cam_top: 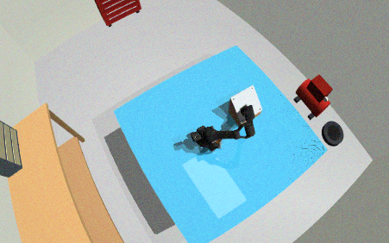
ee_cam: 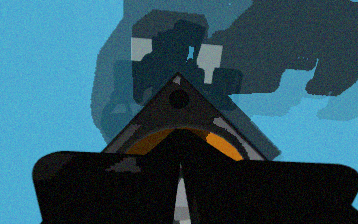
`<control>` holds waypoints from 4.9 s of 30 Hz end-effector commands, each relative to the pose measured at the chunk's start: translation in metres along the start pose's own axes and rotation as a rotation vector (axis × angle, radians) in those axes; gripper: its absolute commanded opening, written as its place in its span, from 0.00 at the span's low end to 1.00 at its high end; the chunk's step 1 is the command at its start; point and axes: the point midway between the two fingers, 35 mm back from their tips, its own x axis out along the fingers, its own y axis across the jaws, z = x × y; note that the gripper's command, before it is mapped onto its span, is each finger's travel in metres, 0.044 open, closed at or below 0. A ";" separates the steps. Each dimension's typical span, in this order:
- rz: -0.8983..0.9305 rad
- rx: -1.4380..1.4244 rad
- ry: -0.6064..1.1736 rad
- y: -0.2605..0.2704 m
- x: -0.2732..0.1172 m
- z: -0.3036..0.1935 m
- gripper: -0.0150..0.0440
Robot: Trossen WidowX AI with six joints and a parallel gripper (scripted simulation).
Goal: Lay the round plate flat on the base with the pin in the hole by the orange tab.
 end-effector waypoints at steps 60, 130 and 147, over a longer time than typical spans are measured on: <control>-0.016 -0.001 0.004 -0.022 0.002 -0.005 0.25; -0.017 0.000 0.005 -0.044 0.001 -0.022 0.25; -0.018 0.000 0.005 -0.049 0.000 -0.029 0.25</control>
